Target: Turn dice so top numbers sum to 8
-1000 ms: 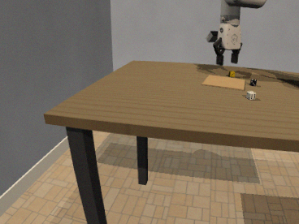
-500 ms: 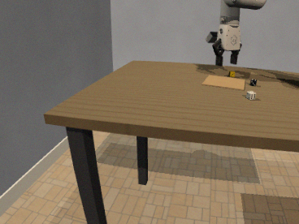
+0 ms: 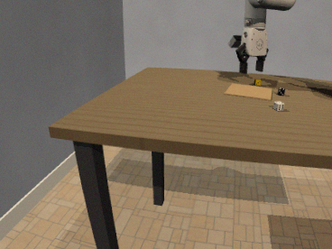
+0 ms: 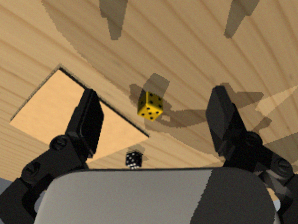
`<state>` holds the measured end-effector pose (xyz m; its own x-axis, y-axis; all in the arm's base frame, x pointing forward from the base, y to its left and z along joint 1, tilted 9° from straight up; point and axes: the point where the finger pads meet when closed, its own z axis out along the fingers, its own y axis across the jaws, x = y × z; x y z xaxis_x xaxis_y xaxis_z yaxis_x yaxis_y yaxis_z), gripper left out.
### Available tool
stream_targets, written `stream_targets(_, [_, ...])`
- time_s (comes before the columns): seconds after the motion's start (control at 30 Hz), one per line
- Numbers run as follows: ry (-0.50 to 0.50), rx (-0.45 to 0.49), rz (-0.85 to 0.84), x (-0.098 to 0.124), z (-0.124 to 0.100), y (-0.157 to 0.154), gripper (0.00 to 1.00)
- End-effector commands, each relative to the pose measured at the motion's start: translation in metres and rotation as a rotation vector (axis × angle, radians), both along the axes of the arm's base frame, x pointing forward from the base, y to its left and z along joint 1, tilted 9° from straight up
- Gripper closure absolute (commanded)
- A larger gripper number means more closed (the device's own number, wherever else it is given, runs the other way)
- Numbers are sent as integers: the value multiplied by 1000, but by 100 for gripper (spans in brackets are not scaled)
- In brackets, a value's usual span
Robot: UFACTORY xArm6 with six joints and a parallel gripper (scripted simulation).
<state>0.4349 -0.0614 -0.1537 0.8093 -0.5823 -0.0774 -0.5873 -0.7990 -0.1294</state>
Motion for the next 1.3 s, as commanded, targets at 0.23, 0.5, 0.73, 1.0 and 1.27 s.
stream_targets(0.23, [-4,-1,0,2,1,0,0])
stream_targets(0.5, [-4,-1,0,-4,2,6,0])
stream_targets(0.73, [-4,-1,0,-32,7,39,0])
stream_targets(1.0, [-4,-1,0,-60,11,73,0])
stream_targets(1.27, [-4,-1,0,-80,14,96,0])
